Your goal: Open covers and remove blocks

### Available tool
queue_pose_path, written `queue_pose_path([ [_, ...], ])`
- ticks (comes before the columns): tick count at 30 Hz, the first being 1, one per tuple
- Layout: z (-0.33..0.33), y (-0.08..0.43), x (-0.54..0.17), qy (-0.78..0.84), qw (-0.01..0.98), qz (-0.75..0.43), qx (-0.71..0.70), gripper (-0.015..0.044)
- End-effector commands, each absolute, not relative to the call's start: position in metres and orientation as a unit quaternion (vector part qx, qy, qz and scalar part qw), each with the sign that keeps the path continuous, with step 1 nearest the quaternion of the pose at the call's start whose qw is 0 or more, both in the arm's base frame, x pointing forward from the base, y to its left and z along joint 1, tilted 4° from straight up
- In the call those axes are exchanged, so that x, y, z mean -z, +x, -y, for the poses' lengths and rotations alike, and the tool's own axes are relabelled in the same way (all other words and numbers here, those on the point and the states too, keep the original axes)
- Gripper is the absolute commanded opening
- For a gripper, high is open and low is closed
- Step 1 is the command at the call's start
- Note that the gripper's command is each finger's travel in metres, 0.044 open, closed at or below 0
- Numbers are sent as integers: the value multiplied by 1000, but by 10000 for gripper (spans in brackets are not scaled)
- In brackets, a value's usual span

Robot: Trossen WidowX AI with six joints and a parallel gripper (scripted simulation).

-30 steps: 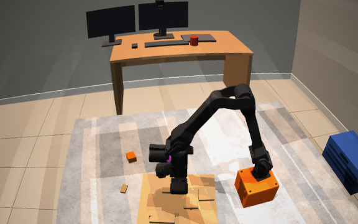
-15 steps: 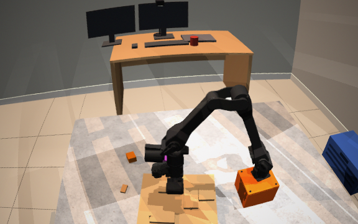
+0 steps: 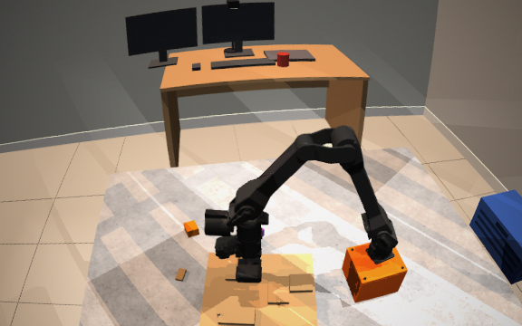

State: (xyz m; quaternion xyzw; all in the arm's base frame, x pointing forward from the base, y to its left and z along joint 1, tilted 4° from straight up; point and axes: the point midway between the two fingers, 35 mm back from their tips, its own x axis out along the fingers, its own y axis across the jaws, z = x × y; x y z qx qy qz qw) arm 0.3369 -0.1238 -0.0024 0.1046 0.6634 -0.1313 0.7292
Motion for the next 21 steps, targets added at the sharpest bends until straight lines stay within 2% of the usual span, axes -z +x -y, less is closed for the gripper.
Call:
queue_pose_path([
  [1,125,341,3,107,729,-664,131,0],
  [21,131,360,1,106,729,-663,131,0],
])
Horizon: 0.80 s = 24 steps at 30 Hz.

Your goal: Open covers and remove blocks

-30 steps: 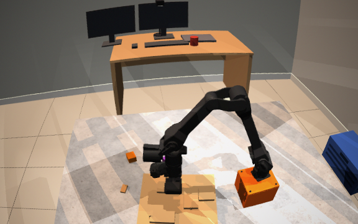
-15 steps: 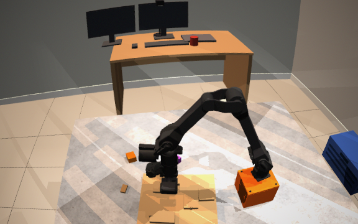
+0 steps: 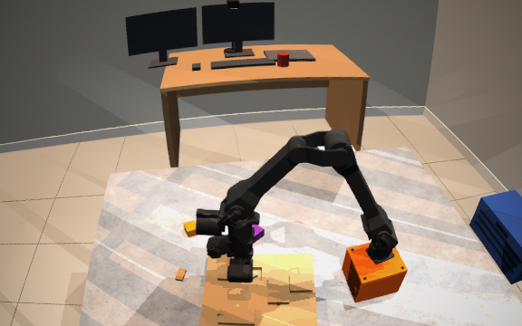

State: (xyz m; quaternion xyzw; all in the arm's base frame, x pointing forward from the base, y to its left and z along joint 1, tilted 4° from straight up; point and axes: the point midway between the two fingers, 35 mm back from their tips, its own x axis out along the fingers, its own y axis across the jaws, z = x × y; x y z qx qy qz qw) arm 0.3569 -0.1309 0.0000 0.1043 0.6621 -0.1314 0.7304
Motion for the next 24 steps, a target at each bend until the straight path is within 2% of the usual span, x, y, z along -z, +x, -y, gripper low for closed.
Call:
queue_pose_path([
  [1,132,361,1,106,729,-663,131,0],
  [24,134,367,-21,106,730,-663,131,0],
])
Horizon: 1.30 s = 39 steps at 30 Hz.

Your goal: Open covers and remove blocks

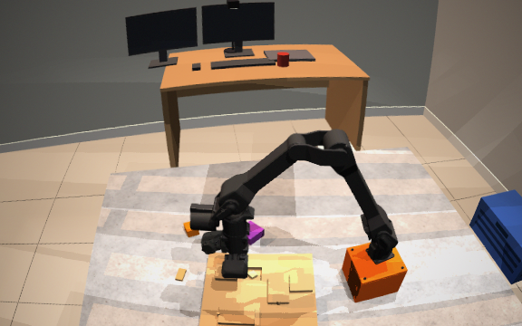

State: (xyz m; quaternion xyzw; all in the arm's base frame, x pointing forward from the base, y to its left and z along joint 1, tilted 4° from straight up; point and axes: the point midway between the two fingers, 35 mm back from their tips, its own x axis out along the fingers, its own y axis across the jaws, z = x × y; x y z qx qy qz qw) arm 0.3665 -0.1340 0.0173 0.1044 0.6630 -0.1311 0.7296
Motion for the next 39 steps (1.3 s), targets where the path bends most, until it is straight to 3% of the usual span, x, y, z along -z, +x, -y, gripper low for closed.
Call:
queue_pose_path([
  [1,134,367,-23,106,730,-663,131,0],
  [22,133,367,-45,107,729,-663,133,0],
  [39,54,315,-51,361,640,-575,358,0],
])
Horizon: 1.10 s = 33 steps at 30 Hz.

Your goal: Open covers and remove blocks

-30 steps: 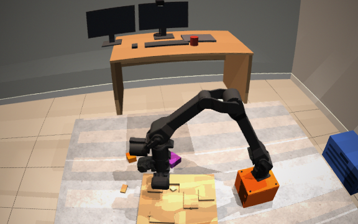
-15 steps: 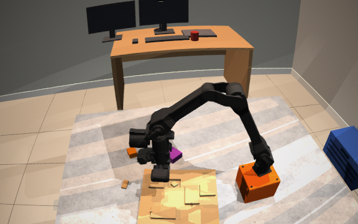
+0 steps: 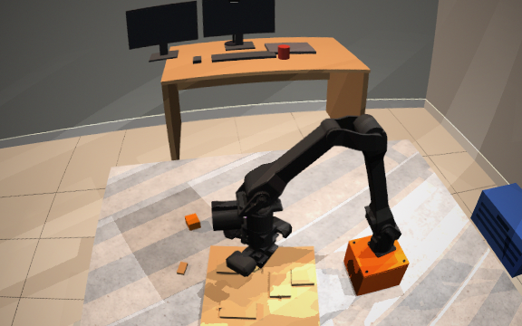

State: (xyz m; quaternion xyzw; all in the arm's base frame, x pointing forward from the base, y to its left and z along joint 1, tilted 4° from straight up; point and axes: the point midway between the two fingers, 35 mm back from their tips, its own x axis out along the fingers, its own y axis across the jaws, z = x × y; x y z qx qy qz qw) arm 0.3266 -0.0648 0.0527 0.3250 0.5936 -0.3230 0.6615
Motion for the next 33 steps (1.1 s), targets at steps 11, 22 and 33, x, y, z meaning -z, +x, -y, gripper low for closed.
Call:
queue_pose_path([
  [11,13,268,-46,509,529,-470,490,0],
  [22,-7,234,-39,591,434,-382,562,0],
  [33,-7,234,-39,591,434,-382,562,0],
])
